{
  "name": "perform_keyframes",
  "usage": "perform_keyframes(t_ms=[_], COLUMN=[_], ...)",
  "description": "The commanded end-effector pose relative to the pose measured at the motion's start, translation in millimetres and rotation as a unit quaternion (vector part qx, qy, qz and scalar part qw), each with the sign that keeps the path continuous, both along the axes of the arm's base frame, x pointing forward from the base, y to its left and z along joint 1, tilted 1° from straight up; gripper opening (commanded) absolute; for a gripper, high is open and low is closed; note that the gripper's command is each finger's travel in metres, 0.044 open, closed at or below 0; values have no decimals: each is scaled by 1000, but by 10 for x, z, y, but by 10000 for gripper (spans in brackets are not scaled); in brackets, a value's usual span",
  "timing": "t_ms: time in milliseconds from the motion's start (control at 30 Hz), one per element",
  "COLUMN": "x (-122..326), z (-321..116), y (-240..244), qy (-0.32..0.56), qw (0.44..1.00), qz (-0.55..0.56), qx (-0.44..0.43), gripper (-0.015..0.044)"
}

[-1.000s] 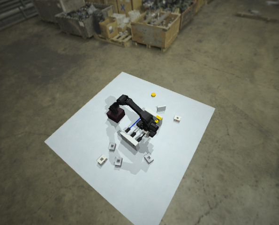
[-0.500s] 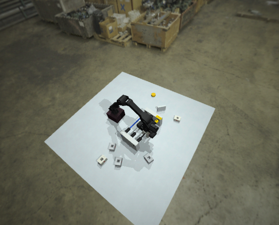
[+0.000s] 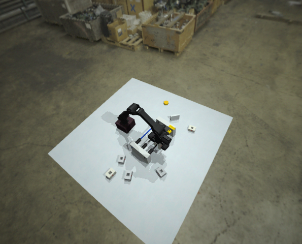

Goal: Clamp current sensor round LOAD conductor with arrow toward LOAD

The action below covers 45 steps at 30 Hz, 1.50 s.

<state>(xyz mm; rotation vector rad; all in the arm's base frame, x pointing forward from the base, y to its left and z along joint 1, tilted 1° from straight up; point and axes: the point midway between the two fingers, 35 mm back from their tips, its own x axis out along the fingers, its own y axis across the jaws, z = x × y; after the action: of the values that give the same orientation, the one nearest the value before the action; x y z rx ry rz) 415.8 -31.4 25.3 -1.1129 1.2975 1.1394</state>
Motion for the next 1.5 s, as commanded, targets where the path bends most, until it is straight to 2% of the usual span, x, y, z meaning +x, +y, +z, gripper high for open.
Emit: perform_keyframes(t_ms=[0, 500, 867, 1467], x=[0, 0, 0, 0], z=[2, 2, 2, 2], y=[0, 0, 0, 0], qy=[0, 0, 0, 0], qw=[1000, 1000, 1000, 1000], qz=[0, 0, 0, 0], qx=[0, 0, 0, 0], gripper=[387, 287, 0, 0])
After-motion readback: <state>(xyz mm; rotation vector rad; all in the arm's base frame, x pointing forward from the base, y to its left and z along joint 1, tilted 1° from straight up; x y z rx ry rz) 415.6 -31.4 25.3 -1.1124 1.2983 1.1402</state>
